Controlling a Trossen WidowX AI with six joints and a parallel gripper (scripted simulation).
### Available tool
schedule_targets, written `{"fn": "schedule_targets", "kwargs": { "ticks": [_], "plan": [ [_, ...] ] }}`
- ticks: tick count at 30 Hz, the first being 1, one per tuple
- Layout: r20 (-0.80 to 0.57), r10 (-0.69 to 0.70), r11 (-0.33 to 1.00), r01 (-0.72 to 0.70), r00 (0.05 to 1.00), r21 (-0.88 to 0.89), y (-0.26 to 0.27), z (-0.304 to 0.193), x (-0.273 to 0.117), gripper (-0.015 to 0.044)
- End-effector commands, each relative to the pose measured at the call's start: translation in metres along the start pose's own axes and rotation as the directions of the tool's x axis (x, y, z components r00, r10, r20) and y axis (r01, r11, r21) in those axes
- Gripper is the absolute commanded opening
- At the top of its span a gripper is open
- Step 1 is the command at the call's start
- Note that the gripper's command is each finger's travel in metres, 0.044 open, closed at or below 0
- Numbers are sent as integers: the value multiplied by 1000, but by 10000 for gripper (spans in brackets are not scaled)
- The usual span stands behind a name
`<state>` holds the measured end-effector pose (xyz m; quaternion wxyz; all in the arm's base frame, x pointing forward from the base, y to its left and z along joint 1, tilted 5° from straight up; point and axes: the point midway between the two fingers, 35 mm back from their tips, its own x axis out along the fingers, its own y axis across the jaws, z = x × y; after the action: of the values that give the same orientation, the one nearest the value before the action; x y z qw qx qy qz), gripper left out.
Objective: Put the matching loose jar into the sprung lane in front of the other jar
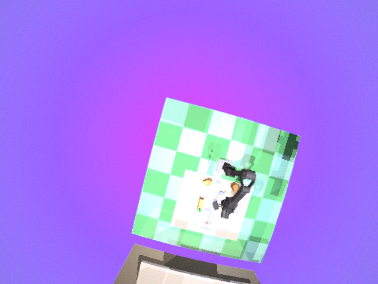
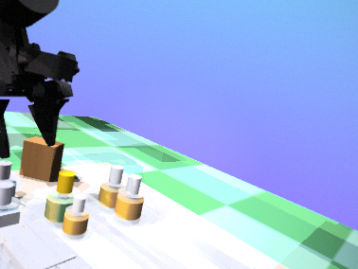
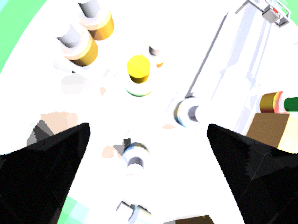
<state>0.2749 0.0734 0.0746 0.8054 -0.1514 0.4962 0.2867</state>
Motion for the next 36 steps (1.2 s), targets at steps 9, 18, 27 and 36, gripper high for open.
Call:
{"fn": "schedule_targets", "kwargs": {
  "ticks": [9,18,27,36],
  "plan": [
    [-389,10,862,190,921,471,12,-29,-25,440],
    [-389,10,862,190,921,471,12,-37,-6,440],
    [-389,10,862,190,921,471,13,-44,13,440],
    [-389,10,862,189,921,471,13,-50,26,440]
  ]
}}
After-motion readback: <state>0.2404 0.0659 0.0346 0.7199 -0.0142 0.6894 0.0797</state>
